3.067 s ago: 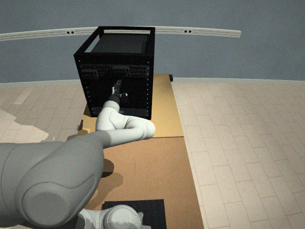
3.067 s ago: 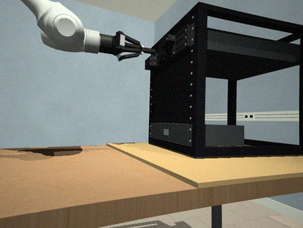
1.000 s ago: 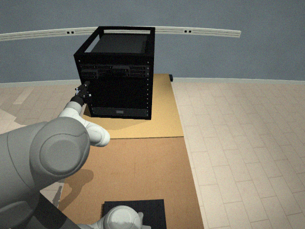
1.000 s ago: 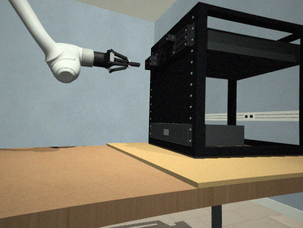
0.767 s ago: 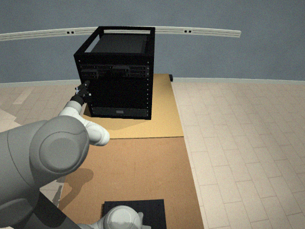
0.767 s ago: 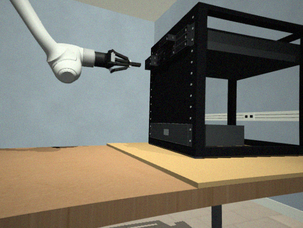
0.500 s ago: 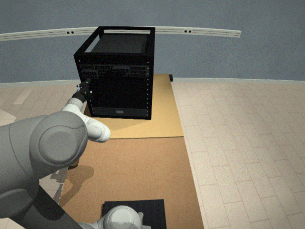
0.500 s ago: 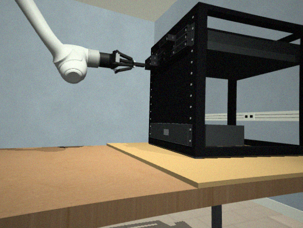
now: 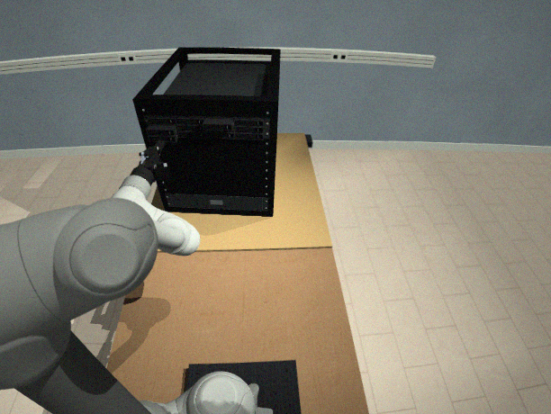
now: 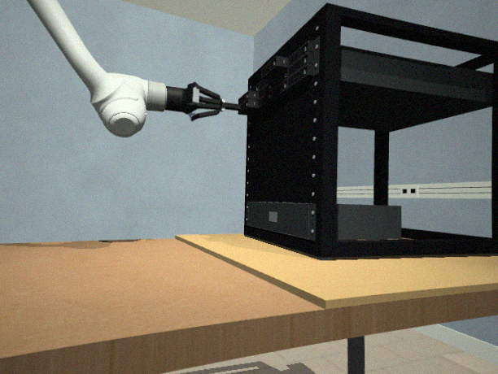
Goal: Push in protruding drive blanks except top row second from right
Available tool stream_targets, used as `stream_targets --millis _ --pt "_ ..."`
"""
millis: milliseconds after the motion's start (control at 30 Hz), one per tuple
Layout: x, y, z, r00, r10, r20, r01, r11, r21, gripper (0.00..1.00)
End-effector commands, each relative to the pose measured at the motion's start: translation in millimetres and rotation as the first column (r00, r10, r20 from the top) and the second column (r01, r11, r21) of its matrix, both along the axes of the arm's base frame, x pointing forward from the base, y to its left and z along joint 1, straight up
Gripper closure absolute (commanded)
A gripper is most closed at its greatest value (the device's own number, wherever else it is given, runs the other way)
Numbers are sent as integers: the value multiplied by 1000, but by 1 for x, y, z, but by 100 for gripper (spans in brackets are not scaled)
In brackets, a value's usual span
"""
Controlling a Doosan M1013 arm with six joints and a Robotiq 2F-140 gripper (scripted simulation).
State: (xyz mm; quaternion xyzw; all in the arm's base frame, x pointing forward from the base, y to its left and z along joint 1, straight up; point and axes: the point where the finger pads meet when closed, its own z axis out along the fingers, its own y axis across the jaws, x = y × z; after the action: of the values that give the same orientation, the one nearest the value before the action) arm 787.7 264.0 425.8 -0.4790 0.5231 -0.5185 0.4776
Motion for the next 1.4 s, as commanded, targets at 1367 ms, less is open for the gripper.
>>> stream_targets --millis 1367 --pt "8 3 7 1000 5 2 -5 1000 2 90"
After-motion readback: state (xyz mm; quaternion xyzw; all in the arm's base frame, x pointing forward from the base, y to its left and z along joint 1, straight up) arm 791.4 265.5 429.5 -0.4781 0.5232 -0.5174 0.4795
